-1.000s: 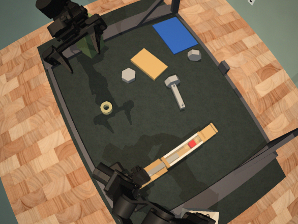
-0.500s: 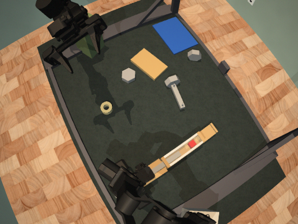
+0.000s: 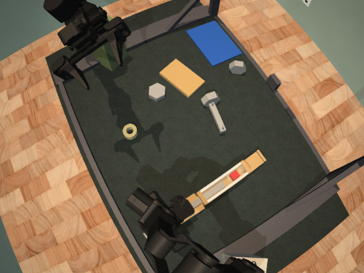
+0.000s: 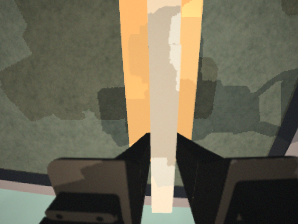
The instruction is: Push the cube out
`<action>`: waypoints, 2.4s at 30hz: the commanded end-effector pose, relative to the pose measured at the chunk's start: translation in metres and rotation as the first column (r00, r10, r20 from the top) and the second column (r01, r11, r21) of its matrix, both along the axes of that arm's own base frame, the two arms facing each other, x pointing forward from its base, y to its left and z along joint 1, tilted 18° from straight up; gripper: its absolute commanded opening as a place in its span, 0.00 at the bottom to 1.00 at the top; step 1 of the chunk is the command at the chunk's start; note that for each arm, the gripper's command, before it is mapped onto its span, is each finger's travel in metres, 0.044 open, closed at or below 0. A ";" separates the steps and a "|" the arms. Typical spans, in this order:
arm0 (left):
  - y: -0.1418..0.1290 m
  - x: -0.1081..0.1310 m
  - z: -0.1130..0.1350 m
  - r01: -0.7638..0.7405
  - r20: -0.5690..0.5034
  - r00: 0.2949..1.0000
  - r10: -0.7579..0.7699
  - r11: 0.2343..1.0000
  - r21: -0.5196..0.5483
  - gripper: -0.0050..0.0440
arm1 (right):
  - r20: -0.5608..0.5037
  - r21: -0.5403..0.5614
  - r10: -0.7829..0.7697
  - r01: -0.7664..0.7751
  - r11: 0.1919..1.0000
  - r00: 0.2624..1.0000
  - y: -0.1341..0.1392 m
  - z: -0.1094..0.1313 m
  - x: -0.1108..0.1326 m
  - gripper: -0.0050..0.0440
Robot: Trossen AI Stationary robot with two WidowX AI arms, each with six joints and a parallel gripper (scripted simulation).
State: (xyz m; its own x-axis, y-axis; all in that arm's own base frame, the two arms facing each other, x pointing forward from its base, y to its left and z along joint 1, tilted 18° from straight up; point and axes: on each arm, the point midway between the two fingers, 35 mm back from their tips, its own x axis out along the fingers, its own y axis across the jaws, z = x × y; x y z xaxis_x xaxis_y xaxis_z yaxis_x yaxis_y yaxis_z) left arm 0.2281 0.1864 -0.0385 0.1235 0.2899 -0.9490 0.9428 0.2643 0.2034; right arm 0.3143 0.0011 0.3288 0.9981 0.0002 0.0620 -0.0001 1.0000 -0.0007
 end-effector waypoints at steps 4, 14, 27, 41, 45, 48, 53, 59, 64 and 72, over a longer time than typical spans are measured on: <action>-0.009 0.008 0.004 0.003 0.020 1.000 -0.004 1.000 0.013 0.10 | 0.020 0.001 -0.001 0.001 1.000 1.000 0.000 0.008 -0.002 0.92; -0.016 0.010 0.002 0.003 0.020 1.000 -0.003 1.000 0.013 0.10 | 0.020 0.001 -0.001 0.001 1.000 1.000 0.000 0.008 -0.002 0.92; -0.035 0.016 -0.005 0.003 0.015 1.000 -0.003 1.000 0.010 0.10 | 0.020 0.001 -0.001 0.001 1.000 1.000 0.000 0.008 -0.002 0.92; -0.050 0.021 -0.009 0.004 0.015 1.000 -0.004 1.000 0.008 0.10 | 0.020 0.001 -0.001 0.001 1.000 1.000 0.000 0.008 -0.002 0.92; -0.055 0.022 -0.010 0.004 0.015 1.000 -0.004 1.000 0.008 0.10 | 0.020 0.001 -0.001 0.001 1.000 1.000 0.000 0.008 -0.002 0.92; -0.054 0.022 -0.010 0.004 0.015 1.000 -0.004 1.000 0.008 0.10 | 0.020 0.001 -0.001 0.001 1.000 1.000 0.000 0.008 -0.002 0.92; -0.063 0.025 -0.012 0.005 0.015 1.000 -0.005 1.000 0.007 0.10 | 0.020 0.001 -0.001 0.001 1.000 1.000 0.000 0.008 -0.002 0.92; -0.070 0.027 -0.014 0.004 0.015 1.000 -0.004 1.000 0.008 0.10 | 0.020 0.001 -0.001 0.001 1.000 1.000 0.000 0.008 -0.002 0.92; -0.073 0.028 -0.015 0.005 0.015 1.000 -0.005 1.000 0.007 0.10 | 0.020 0.001 -0.001 0.001 1.000 1.000 0.000 0.008 -0.002 0.92; -0.076 0.030 -0.015 0.004 0.016 1.000 -0.005 1.000 0.007 0.10 | 0.020 0.001 -0.001 0.001 1.000 1.000 0.000 0.008 -0.002 0.92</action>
